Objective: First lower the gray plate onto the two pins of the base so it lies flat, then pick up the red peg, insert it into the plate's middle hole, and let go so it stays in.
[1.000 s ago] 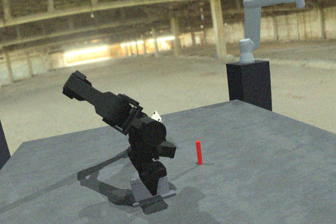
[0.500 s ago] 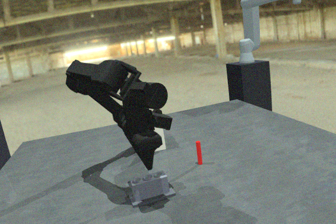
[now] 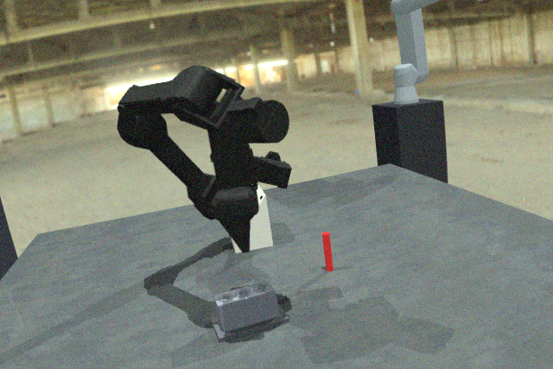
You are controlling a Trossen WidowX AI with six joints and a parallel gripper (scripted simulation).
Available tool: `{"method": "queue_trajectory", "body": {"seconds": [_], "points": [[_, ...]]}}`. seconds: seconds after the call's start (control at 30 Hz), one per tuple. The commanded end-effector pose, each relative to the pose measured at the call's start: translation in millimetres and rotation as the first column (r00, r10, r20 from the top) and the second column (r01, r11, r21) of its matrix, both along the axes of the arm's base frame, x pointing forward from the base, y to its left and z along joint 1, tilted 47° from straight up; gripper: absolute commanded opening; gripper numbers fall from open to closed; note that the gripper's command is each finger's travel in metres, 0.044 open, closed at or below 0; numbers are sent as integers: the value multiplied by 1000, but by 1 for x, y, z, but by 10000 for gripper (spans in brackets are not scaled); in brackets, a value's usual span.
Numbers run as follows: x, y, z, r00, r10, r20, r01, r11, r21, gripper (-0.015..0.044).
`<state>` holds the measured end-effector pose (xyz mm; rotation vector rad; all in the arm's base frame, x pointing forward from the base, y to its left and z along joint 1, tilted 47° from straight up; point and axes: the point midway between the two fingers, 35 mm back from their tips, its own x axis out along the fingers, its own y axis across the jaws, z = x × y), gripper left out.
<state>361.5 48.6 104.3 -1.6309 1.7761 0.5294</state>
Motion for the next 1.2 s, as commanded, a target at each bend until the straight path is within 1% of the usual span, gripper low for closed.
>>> {"method": "queue_trajectory", "body": {"seconds": [0.0,0.1,0.23,0.43,0.63,0.8,0.97,1.17], "points": [[-16,28,-28,914,-294,280,293,955,48,440],[-26,42,-40,785,-446,430,443,890,113,440],[-41,59,-57,547,-600,584,596,769,231,440],[-55,73,-71,325,-677,660,675,655,340,440],[-68,84,-83,78,-713,696,714,527,461,440],[-80,92,-93,-131,-704,698,711,424,561,440],[-92,99,-103,-336,-661,671,677,325,660,440],[-106,109,-115,-558,-573,600,599,221,769,440]]}}
